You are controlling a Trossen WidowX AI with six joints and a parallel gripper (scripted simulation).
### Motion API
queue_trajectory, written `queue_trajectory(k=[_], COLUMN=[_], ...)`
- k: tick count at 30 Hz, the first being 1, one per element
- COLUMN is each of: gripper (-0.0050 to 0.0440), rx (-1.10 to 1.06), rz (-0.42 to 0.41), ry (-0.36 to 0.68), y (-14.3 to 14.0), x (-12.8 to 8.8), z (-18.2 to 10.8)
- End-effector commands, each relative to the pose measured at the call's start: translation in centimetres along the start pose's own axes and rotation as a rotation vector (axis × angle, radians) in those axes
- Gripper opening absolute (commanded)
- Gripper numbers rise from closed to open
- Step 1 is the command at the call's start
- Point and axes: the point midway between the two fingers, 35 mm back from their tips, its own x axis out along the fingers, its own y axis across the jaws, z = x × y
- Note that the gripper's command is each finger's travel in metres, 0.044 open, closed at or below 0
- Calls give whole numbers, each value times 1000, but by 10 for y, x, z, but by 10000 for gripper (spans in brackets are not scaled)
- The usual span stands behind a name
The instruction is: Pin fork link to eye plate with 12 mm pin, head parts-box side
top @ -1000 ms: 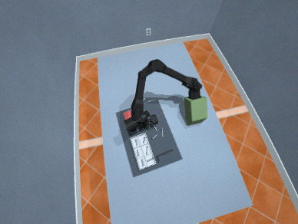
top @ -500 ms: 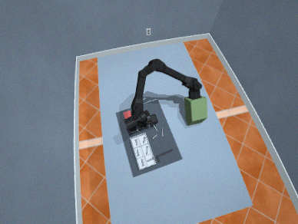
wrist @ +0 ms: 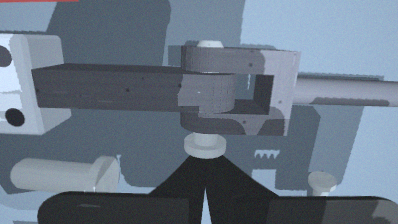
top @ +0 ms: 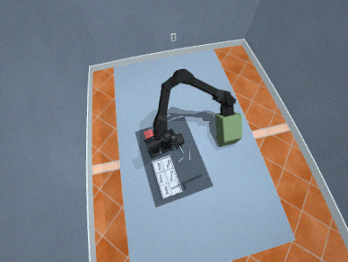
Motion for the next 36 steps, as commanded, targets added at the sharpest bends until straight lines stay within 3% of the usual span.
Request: queue_trajectory(k=[1,36], gripper=[-50,-50], rx=[16,16], rz=[21,21], ry=[-2,-2], y=[5,5], x=[-7,-7], z=[6,9])
